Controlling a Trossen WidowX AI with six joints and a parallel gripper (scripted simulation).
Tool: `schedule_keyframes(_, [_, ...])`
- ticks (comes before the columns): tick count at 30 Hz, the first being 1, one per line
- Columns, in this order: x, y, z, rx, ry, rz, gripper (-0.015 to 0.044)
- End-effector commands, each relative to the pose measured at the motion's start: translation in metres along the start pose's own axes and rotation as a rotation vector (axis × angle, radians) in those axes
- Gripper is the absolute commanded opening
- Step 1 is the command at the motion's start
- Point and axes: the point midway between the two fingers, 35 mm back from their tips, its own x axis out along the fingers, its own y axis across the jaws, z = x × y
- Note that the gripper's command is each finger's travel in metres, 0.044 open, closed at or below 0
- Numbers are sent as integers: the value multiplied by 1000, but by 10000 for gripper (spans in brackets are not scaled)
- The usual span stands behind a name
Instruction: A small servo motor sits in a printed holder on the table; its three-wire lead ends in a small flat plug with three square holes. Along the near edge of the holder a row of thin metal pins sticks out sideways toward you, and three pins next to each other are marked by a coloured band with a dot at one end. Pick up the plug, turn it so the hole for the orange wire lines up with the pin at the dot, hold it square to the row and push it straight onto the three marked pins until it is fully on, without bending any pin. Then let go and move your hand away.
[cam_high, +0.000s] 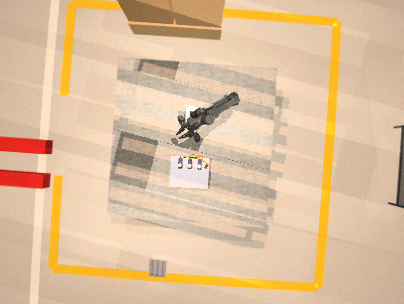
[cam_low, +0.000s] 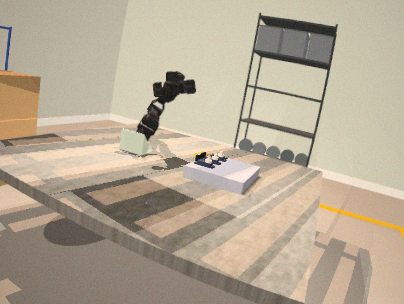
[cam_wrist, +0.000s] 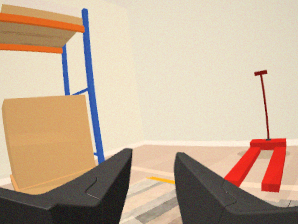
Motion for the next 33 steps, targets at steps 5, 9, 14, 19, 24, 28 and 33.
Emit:
schedule_keyframes(5, [-1, 50, -10, -166, 34, 150, 115])
schedule_keyframes(9, [-5, 75, -16, -242, 47, 230, 115])
schedule_keyframes(14, [-12, 105, -24, -331, 57, 330, 115])
schedule_keyframes(19, [-23, 135, -33, -416, 59, 432, 115])
schedule_keyframes(24, [-36, 163, -41, -492, 55, 534, 115])
schedule_keyframes(28, [-49, 186, -49, -551, 47, 618, 115])
schedule_keyframes(33, [-68, 212, -57, -620, 31, 723, 115])
